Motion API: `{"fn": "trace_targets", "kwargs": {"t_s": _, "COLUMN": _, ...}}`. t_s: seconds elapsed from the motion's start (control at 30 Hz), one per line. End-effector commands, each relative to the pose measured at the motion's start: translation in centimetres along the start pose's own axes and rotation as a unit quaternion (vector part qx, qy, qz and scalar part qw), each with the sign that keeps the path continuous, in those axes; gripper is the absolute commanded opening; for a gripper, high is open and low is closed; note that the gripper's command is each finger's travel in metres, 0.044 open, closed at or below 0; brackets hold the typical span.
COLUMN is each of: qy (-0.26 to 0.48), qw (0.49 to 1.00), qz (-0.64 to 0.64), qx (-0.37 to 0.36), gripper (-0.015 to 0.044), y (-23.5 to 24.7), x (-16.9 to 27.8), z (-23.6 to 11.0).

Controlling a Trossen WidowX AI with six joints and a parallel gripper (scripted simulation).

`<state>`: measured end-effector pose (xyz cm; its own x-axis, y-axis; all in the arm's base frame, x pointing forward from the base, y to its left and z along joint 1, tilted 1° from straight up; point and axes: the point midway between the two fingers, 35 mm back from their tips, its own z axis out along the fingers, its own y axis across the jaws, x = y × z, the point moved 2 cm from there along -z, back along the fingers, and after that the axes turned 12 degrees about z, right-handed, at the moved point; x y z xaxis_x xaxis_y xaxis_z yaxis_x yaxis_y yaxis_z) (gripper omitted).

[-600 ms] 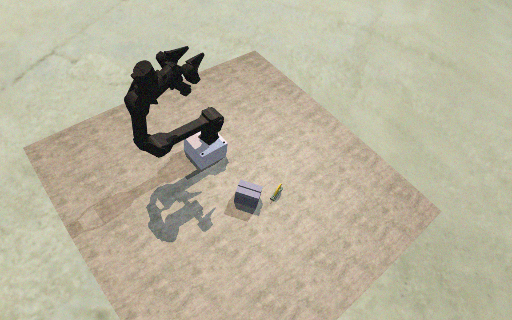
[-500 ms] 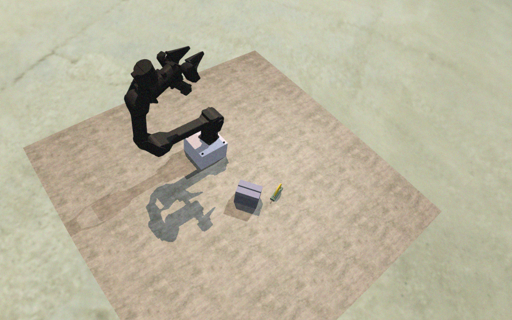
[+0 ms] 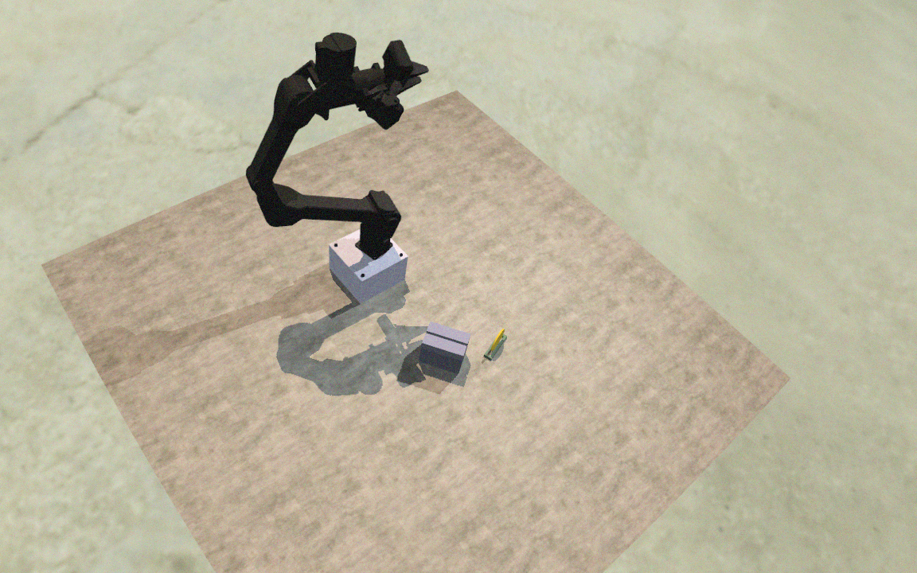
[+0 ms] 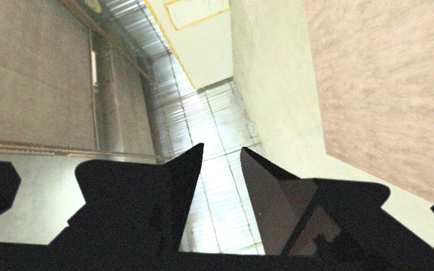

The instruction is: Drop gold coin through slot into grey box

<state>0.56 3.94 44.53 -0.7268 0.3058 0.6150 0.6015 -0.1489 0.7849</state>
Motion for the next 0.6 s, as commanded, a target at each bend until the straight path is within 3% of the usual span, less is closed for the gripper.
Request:
{"fn": "trace_targets", "kwargs": {"t_s": 0.0, "qy": -0.083, "qw": 0.986, "qz": -0.142, "qx": 0.034, "gripper": 0.0161, "y": 0.4, "x": -1.6, "z": 5.0}}
{"fn": "trace_targets", "kwargs": {"t_s": 0.1, "qy": -0.137, "qw": 0.972, "qz": -0.179, "qx": 0.063, "gripper": 0.0161, "y": 0.8, "x": -3.5, "z": 8.5}}
{"fn": "trace_targets", "kwargs": {"t_s": 0.37, "qy": -0.197, "qw": 0.905, "qz": -0.345, "qx": 0.151, "gripper": 0.0161, "y": 1.4, "x": -7.2, "z": 13.1}}
{"fn": "trace_targets", "kwargs": {"t_s": 0.57, "qy": -0.218, "qw": 0.778, "qz": -0.513, "qx": 0.291, "gripper": 0.0161, "y": 1.9, "x": -13.9, "z": 17.5}}
